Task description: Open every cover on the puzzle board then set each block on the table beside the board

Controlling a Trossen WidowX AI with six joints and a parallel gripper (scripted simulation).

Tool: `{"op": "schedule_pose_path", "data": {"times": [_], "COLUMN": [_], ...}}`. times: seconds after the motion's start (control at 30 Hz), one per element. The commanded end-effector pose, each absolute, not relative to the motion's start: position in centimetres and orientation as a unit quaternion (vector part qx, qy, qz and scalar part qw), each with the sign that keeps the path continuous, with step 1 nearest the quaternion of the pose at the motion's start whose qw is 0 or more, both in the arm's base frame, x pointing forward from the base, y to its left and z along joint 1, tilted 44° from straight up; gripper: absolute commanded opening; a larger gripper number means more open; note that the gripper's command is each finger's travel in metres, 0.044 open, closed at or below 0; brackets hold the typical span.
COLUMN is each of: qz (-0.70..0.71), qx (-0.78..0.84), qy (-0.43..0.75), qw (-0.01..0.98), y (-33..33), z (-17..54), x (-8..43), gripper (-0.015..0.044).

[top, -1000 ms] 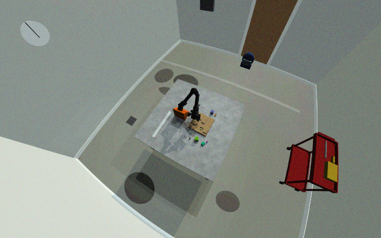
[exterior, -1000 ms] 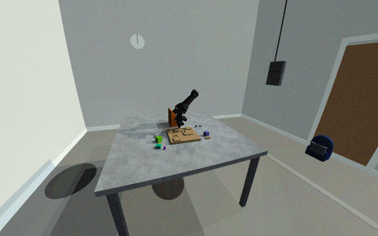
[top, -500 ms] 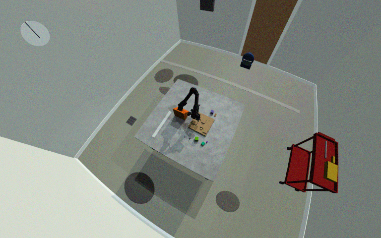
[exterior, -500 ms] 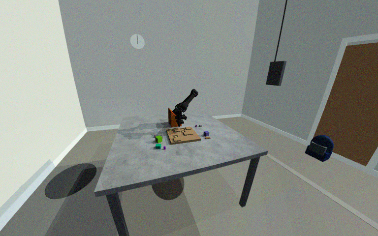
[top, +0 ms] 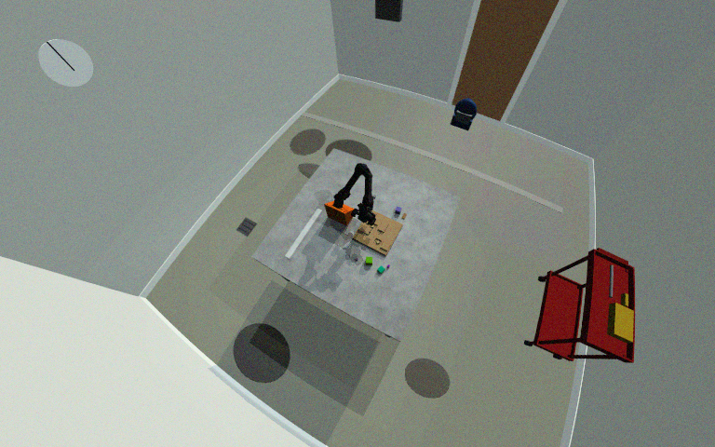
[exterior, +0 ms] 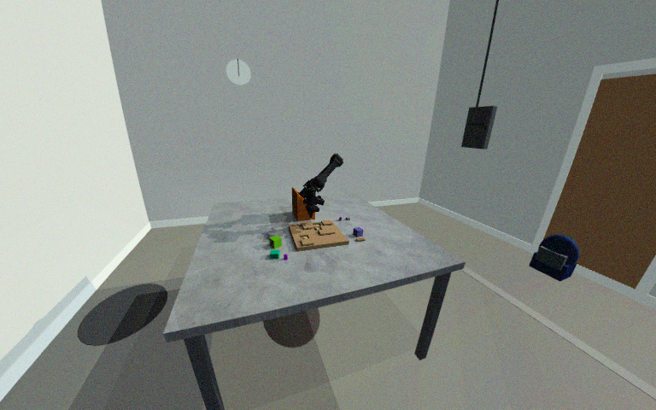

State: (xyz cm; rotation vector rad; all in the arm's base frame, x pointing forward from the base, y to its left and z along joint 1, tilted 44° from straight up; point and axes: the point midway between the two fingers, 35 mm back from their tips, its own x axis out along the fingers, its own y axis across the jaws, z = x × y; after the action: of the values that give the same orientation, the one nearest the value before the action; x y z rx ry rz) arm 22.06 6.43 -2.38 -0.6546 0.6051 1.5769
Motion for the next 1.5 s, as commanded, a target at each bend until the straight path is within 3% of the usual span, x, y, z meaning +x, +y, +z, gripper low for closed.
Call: {"op": "schedule_pose_path", "data": {"times": [0.0,0.37,0.7,1.07,1.47], "qz": [0.683,0.49,0.205,-0.035,-0.258], "qx": [-0.28,0.023,0.315,0.496,0.617], "qy": [0.268,0.545,0.703,0.731,0.685], "qw": [0.619,0.68,0.604,0.467,0.289], "y": [6.4,7.8,9.7,11.5,13.2], "z": [-2.4,-0.6,1.5,3.5,5.1], "x": [22.1,25.7,28.8,31.0,32.5], "gripper": [0.0,0.0,0.0,0.0,0.0]}}
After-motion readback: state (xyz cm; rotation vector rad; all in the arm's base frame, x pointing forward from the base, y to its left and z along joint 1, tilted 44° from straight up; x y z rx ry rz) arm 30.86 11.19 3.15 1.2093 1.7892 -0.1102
